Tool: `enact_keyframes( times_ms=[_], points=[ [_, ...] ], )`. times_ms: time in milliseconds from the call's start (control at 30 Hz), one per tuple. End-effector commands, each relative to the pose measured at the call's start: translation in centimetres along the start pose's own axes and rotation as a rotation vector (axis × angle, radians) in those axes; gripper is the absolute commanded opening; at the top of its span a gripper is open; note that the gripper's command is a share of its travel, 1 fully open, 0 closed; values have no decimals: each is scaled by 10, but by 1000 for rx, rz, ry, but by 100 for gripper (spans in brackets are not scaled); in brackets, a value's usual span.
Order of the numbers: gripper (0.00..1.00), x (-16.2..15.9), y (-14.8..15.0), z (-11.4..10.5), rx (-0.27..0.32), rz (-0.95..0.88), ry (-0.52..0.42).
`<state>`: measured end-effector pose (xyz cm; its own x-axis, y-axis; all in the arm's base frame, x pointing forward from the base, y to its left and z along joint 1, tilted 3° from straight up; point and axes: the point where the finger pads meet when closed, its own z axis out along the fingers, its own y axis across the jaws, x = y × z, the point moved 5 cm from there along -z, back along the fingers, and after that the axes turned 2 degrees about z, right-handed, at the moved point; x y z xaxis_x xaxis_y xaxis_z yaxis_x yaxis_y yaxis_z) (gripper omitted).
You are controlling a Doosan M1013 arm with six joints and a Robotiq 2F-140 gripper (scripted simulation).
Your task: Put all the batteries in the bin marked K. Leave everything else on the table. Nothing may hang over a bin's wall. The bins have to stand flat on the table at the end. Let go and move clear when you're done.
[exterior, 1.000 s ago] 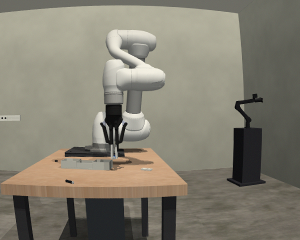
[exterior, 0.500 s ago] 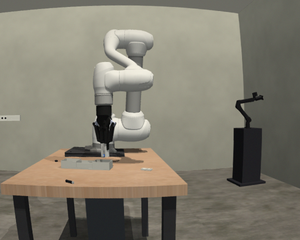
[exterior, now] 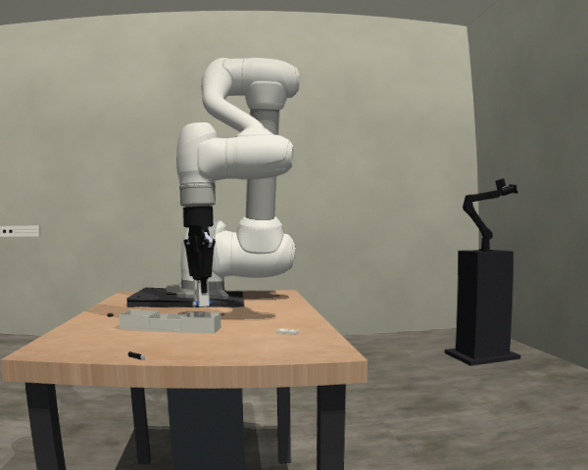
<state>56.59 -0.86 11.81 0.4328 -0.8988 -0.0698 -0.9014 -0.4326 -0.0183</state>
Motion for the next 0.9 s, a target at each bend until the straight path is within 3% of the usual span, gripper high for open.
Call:
enact_keyframes(
  times_ms=[0, 100, 133, 600, 867],
  points=[
    [15, 0, -1, -1, -1, 157, 6],
    [15, 0, 0, -1, 0, 189, 6],
    [15, 0, 0, -1, 1, 281, 5],
    [15, 0, 0, -1, -4, 701, 20],
    [15, -1, -1, -1, -5, 717, 23]
  ],
)
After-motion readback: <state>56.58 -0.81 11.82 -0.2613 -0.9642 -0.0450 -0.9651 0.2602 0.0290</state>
